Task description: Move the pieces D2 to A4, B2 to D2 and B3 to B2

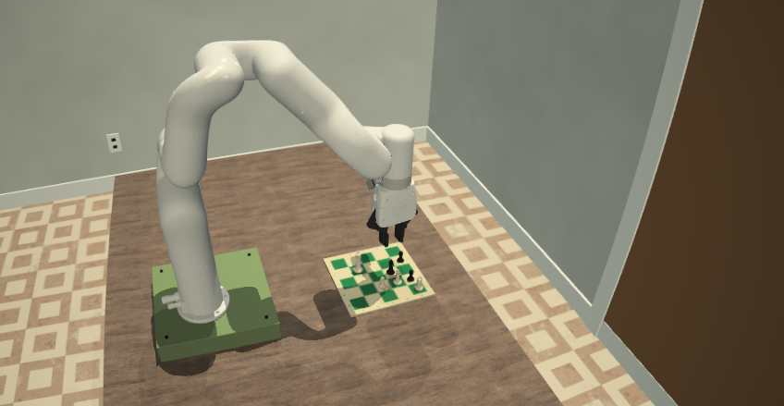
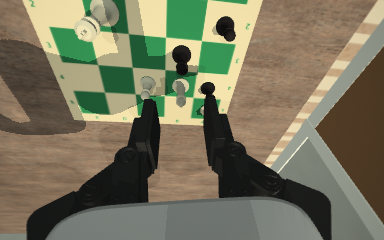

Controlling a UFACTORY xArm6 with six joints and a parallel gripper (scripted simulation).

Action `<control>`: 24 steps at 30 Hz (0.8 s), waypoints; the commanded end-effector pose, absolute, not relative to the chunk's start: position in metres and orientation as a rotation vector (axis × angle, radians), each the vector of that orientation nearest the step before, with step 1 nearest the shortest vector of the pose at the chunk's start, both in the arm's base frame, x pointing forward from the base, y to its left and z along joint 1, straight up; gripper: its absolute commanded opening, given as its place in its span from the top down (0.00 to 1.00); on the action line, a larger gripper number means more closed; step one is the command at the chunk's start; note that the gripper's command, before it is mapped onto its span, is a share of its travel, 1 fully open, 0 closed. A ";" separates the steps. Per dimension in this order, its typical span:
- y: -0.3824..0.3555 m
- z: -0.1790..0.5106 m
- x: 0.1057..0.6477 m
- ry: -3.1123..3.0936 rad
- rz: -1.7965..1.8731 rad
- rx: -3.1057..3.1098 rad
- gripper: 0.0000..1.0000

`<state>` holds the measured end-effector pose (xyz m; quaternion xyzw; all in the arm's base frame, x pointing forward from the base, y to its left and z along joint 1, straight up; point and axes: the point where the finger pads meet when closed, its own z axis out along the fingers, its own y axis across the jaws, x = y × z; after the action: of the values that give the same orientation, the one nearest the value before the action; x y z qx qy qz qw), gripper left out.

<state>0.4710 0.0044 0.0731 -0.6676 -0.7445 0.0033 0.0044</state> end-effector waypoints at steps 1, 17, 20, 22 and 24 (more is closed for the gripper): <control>0.004 0.073 0.472 -2.335 0.006 -2.093 0.63; 0.004 0.058 0.472 -2.335 0.006 -2.093 0.63; 0.004 0.053 0.472 -2.335 0.006 -2.093 0.63; 0.004 0.050 0.472 -2.335 0.006 -2.093 0.63; 0.004 0.047 0.472 -2.335 0.006 -2.093 0.63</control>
<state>0.4708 0.0040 0.0488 -0.6675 -0.7446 0.0033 0.0047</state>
